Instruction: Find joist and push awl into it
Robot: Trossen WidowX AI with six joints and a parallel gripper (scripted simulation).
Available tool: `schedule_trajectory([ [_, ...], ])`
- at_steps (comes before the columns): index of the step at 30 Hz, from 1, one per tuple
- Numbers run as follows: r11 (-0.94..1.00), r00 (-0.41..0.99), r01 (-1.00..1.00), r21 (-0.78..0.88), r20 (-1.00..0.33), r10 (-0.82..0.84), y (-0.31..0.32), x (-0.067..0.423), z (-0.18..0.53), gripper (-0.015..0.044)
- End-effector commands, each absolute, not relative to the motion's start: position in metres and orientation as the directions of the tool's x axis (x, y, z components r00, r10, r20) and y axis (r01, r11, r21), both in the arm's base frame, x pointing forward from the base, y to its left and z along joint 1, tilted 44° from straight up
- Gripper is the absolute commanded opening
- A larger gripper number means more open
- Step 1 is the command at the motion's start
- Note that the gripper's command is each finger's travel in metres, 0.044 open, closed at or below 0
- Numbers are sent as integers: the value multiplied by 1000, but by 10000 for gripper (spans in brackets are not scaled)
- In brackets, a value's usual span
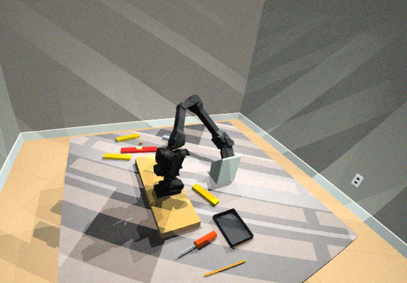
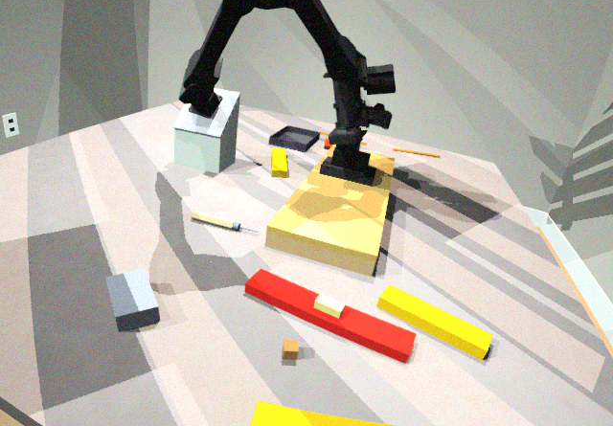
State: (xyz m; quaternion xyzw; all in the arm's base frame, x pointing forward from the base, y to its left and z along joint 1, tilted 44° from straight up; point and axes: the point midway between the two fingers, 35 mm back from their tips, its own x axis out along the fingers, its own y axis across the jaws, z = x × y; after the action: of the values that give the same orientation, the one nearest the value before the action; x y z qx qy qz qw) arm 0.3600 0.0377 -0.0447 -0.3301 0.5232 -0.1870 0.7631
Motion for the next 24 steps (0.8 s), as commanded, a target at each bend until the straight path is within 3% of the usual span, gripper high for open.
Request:
schedule_trajectory([
  [1, 717, 382, -61, -695, -680, -626, 49, 360, -56, 0],
  [24, 721, 382, -60, -691, -683, -622, 116, 354, -119, 0],
])
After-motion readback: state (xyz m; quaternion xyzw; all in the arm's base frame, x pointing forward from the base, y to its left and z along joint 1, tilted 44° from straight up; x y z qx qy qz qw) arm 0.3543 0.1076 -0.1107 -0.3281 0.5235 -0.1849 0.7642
